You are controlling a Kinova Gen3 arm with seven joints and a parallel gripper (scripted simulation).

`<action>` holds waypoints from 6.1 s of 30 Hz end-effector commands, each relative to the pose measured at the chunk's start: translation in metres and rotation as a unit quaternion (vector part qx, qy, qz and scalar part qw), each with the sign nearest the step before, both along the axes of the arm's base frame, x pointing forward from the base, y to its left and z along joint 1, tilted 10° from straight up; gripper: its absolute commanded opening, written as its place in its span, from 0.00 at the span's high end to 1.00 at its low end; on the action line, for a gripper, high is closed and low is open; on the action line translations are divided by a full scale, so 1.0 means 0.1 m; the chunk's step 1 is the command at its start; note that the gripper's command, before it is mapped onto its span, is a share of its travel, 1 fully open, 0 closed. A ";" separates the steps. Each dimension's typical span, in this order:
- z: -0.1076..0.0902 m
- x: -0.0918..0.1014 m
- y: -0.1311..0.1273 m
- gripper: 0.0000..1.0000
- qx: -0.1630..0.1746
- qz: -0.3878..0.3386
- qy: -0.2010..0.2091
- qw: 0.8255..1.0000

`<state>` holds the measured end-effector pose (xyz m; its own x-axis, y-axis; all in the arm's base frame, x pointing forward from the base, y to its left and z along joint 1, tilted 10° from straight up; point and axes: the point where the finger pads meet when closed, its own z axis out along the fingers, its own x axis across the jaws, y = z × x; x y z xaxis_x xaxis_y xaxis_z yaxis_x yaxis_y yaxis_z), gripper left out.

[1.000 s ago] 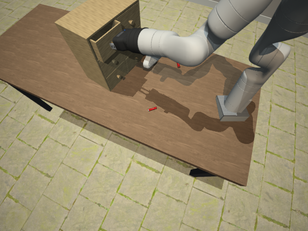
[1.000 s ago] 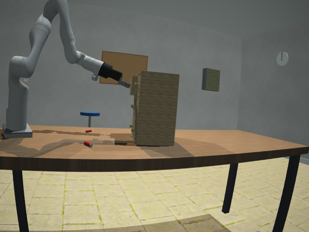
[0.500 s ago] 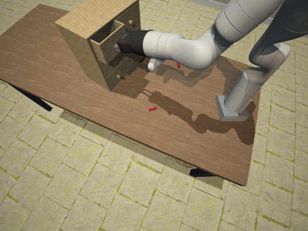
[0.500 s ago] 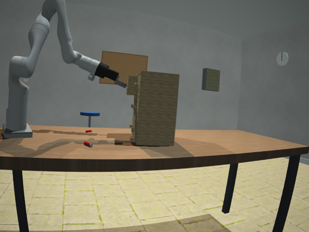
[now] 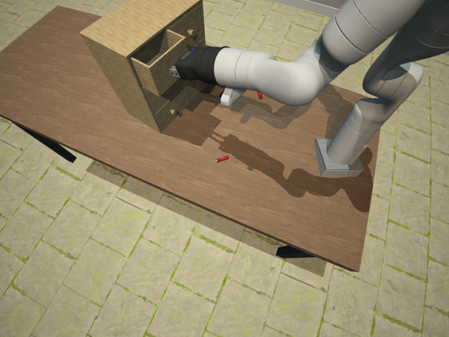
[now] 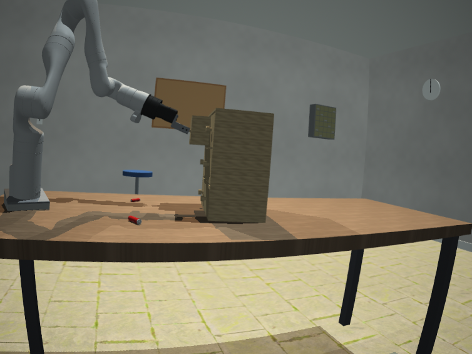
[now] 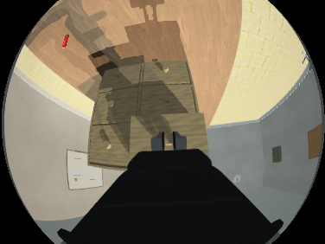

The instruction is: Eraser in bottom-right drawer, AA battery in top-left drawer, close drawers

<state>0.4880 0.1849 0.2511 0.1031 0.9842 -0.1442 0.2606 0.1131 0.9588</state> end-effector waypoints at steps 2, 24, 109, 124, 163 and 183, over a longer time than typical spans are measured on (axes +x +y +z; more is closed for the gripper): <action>0.00 -0.03 0.02 0.63 0.001 0.002 0.000 1.000; 0.00 -0.07 0.02 0.63 0.001 0.002 0.000 1.000; 0.11 -1.09 0.13 0.33 0.001 -0.002 0.010 1.000; 0.18 -1.16 0.16 0.33 0.007 -0.007 0.061 0.998; 0.66 -1.56 0.26 0.33 0.037 -0.054 0.366 0.928; 0.92 -1.78 0.33 0.33 0.053 -0.073 0.513 0.853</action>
<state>0.3047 0.2205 0.3425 0.0787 0.9883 -0.1304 0.9723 -0.0472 0.2288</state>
